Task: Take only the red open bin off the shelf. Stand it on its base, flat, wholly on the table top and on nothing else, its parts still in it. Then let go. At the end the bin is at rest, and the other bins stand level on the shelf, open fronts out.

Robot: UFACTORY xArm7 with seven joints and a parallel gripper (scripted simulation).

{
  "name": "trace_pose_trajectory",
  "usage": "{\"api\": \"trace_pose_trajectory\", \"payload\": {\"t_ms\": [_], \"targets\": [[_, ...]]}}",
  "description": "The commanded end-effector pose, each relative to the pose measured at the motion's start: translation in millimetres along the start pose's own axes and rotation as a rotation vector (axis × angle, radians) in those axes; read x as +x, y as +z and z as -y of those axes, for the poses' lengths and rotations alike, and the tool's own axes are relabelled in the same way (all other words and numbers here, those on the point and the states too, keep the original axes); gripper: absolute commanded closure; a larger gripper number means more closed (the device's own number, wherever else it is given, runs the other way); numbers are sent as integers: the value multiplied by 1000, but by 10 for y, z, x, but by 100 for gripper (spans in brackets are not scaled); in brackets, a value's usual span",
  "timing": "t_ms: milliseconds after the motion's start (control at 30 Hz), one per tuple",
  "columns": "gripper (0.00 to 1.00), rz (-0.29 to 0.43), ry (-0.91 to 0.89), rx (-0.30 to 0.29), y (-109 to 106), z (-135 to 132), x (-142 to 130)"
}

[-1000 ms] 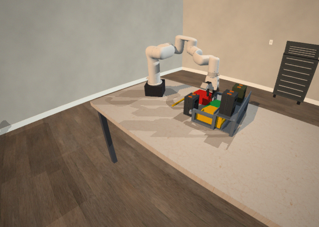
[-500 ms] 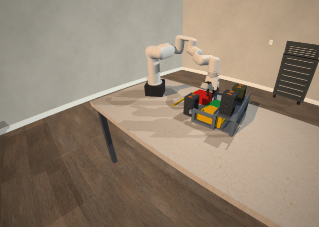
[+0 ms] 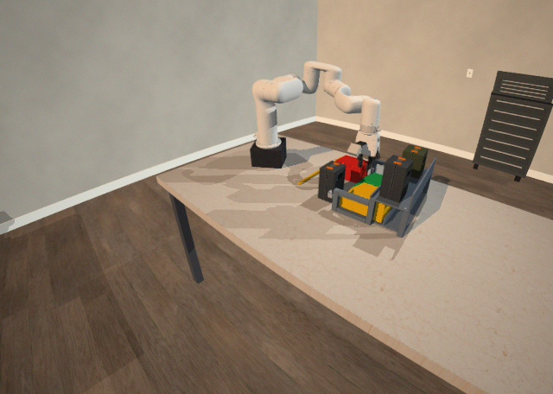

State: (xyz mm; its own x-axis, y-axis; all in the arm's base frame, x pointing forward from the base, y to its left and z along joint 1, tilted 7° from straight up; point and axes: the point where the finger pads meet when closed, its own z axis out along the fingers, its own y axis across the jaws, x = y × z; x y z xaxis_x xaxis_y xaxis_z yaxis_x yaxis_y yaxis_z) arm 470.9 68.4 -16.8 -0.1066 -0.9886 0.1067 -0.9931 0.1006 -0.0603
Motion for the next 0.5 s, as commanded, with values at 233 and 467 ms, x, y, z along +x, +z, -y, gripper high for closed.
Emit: {"api": "trace_pose_trajectory", "payload": {"t_ms": [233, 467], "targets": [[67, 1, 0, 4, -568, 10, -3], [67, 1, 0, 4, -568, 10, -3]]}}
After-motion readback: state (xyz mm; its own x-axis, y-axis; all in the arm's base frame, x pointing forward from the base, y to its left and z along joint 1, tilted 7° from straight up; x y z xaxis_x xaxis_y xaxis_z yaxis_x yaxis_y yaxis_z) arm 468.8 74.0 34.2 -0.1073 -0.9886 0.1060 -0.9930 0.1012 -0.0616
